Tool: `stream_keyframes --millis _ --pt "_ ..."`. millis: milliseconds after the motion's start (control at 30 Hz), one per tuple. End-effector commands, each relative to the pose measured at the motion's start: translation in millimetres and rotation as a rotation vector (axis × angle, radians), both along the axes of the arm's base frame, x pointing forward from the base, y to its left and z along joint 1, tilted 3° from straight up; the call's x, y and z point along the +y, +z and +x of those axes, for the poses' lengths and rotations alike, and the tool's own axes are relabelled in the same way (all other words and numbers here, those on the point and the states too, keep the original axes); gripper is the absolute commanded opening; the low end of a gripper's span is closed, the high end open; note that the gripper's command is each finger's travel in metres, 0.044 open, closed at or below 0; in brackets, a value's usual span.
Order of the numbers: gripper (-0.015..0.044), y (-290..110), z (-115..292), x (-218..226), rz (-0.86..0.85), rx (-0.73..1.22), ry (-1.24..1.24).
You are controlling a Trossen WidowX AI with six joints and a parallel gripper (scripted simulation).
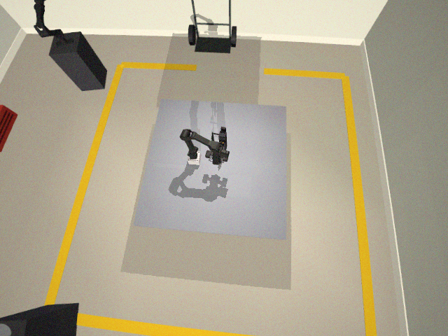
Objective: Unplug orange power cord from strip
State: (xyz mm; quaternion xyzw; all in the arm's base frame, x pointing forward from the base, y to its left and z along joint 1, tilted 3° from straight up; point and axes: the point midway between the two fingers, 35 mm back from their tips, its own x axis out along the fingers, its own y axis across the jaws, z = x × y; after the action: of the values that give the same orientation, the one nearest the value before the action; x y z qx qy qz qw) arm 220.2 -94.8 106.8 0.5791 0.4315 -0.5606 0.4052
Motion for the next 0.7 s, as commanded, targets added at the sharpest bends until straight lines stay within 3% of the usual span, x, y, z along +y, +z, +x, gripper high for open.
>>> stream_keyframes --millis 0,667 --pt "0.0000 1.7 4.1 -3.4 -0.005 -0.001 0.005" --pt "0.0000 3.8 2.8 -3.1 -0.005 -0.001 0.005"
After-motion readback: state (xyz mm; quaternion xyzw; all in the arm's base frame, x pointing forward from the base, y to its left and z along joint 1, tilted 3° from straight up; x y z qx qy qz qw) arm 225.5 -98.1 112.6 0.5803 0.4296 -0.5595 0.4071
